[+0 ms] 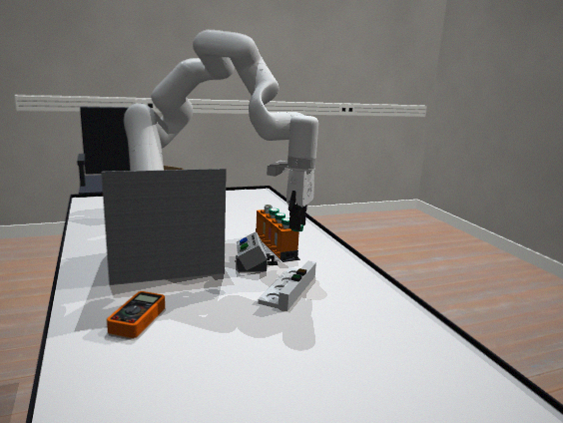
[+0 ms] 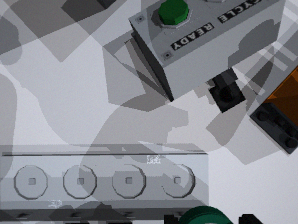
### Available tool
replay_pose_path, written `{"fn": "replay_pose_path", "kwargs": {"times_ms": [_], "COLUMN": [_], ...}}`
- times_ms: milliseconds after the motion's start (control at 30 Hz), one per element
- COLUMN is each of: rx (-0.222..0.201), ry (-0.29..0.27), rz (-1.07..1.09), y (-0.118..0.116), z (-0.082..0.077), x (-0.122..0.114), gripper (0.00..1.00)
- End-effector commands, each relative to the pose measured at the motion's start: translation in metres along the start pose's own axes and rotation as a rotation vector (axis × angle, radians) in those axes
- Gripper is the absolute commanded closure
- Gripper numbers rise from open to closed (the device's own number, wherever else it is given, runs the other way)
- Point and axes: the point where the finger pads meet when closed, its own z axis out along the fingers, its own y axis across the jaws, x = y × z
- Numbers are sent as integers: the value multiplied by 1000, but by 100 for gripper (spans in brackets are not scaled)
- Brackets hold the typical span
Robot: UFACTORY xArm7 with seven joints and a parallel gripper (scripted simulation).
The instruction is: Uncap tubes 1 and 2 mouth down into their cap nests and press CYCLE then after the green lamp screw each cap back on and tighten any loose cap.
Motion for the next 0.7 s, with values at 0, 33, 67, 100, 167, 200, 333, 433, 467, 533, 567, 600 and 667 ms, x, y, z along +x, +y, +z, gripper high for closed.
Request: {"fn": "replay_pose_path", "kwargs": {"times_ms": [0, 33, 67, 100, 167, 200, 333, 433, 467, 533, 567, 600, 667], "rx": [0, 0, 0, 0, 0, 0, 0, 0, 0, 0, 0, 0, 0], "ry": [-4, -4, -4, -4, -4, -4, -4, -4, -4, -4, -4, -4, -4], "rz": [0, 0, 0, 0, 0, 0, 0, 0, 0, 0, 0, 0, 0], "y": [-1, -1, -1, -1, -1, -1, -1, -1, -1, -1, -1, -1, -1], "z": [-2, -2, 3, 8, 18, 23, 43, 48, 53, 63, 68, 73, 83], "x": [-2, -2, -2, -2, -2, -2, -2, -3, -3, -3, -3, -3, -3], "gripper": [100, 100, 100, 100, 100, 100, 100, 100, 100, 100, 100, 100, 100]}}
